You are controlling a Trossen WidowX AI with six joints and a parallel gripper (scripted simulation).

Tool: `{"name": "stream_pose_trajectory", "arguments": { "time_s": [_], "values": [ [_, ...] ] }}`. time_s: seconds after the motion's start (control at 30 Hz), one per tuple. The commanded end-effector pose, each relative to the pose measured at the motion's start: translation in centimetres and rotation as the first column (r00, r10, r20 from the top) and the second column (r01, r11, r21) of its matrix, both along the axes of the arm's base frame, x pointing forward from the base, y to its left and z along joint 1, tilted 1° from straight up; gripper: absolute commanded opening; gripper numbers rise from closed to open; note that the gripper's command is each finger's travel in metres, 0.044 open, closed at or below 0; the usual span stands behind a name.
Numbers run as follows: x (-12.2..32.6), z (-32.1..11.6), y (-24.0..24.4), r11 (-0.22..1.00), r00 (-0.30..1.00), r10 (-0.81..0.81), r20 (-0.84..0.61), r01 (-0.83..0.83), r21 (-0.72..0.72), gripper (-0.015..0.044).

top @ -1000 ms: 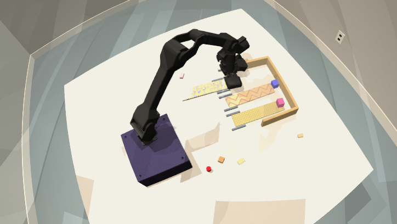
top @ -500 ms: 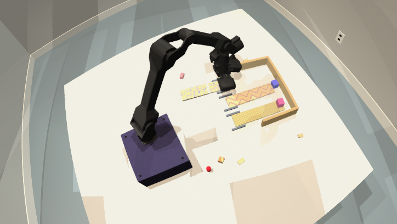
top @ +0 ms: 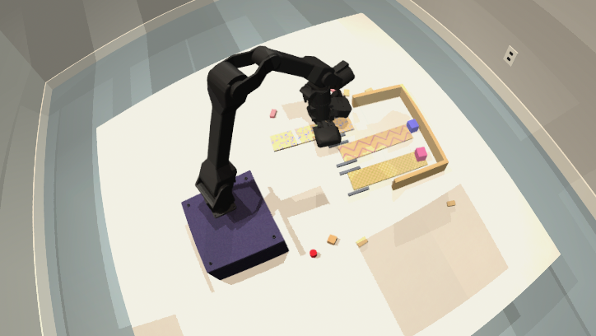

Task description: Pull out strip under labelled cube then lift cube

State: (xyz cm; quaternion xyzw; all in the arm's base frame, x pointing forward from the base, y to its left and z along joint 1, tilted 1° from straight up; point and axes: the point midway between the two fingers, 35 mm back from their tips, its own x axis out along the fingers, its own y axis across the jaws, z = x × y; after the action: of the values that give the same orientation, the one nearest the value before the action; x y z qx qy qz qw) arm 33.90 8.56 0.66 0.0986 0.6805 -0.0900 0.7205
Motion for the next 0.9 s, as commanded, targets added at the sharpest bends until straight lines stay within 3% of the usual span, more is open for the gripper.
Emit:
{"name": "stream_pose_trajectory", "arguments": {
  "time_s": [0.0, 0.27, 0.57, 0.87],
  "values": [
    [-1.6, -0.3, -0.3, 1.0, 1.0, 0.007, -0.007, -0.007, 0.002, 0.0],
    [-4.2, -0.6, -1.0, 1.0, 1.0, 0.007, -0.009, -0.007, 0.001, 0.0],
    [-4.4, 2.9, -1.0, 1.0, 1.0, 0.007, -0.009, -0.007, 0.001, 0.0],
    [-4.4, 3.0, -1.0, 1.0, 1.0, 0.007, -0.009, -0.007, 0.001, 0.0]
  ]
}}
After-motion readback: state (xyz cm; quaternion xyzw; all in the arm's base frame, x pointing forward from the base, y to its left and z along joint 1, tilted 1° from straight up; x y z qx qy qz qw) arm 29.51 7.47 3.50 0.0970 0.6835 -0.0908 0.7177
